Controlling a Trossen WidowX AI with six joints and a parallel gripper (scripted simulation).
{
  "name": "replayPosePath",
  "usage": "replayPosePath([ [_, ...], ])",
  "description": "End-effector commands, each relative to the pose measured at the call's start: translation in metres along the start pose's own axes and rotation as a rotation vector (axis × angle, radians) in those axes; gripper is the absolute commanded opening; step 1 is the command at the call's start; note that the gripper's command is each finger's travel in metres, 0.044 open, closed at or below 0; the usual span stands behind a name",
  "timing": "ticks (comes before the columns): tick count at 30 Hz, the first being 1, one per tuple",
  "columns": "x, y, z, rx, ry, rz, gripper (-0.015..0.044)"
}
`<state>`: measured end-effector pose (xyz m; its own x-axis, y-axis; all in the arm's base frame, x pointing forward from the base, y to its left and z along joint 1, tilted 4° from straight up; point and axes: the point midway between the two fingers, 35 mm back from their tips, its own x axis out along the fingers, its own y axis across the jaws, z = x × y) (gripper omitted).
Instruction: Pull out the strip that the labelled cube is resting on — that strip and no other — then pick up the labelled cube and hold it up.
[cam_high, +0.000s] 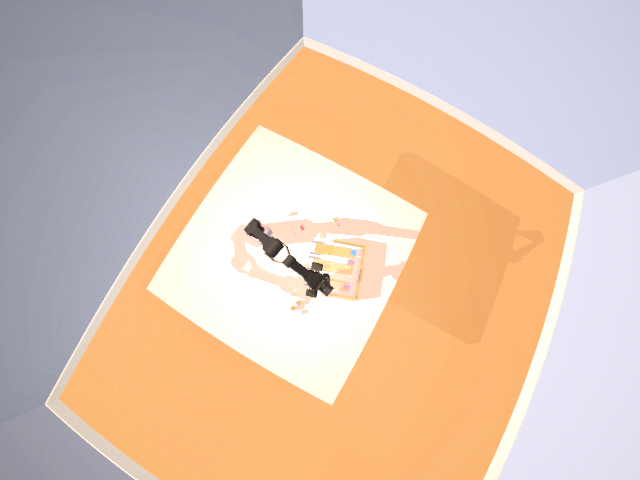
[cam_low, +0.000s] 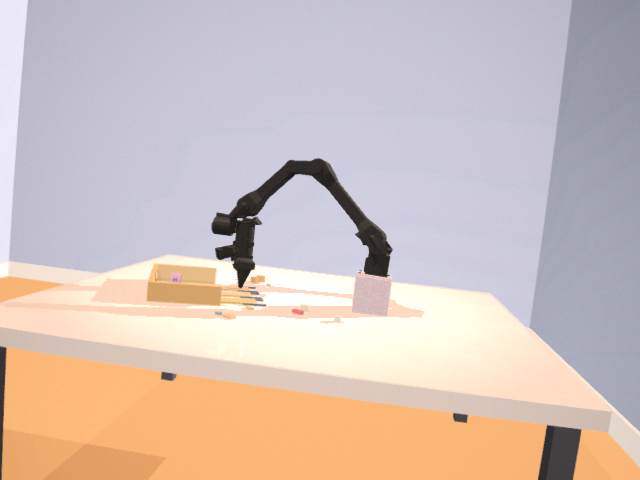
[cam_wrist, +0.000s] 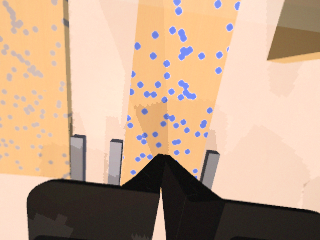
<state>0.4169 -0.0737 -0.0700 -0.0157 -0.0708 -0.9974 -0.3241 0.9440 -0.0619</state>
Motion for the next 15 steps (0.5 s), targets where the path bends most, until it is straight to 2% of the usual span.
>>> replayPosePath([
  [1, 0.0011, 0.0, 0.0005, -0.006, -0.003, 0.001, 0.0],
  [15, 0.0025, 0.0, 0.0006, -0.006, -0.003, 0.001, 0.0],
])
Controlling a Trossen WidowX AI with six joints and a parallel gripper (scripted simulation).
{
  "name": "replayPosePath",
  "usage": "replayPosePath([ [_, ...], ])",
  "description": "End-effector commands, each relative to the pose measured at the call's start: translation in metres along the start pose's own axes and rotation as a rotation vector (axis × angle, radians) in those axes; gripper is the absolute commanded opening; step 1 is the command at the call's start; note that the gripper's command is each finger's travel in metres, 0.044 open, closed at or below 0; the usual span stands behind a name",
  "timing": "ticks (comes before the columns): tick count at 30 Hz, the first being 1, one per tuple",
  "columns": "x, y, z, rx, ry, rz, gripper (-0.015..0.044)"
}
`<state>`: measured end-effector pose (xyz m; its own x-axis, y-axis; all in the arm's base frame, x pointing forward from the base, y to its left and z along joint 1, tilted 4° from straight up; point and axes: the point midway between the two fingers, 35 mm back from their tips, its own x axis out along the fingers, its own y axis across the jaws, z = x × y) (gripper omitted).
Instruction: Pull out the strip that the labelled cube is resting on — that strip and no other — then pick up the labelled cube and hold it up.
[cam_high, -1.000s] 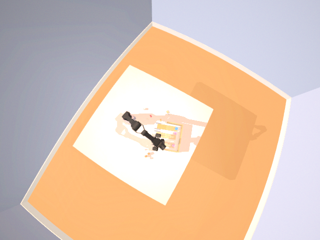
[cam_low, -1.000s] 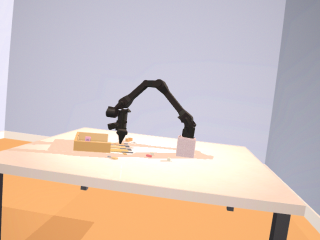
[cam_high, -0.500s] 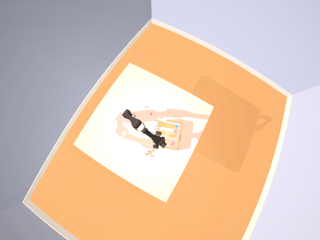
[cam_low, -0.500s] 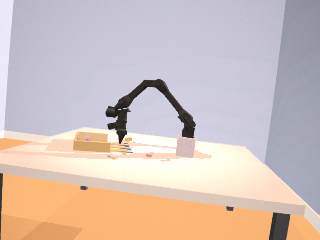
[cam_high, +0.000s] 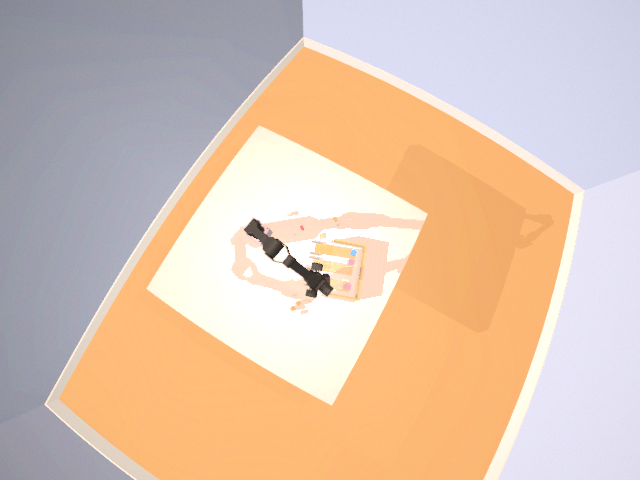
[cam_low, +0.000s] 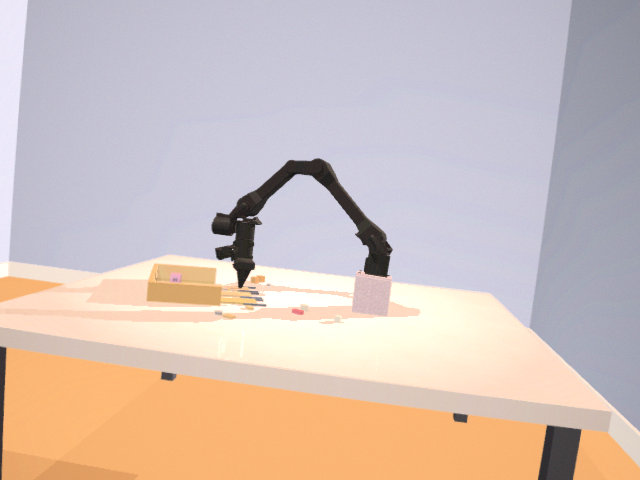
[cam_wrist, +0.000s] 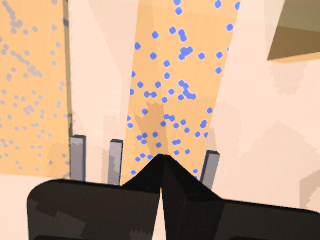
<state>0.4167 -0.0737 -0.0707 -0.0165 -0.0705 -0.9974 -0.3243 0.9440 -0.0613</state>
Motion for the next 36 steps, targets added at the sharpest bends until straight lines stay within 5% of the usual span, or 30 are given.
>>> replayPosePath([
  [1, 0.002, 0.0, 0.001, -0.005, -0.004, 0.001, 0.0],
  [36, 0.005, -0.001, -0.021, -0.006, -0.003, 0.001, 0.0],
])
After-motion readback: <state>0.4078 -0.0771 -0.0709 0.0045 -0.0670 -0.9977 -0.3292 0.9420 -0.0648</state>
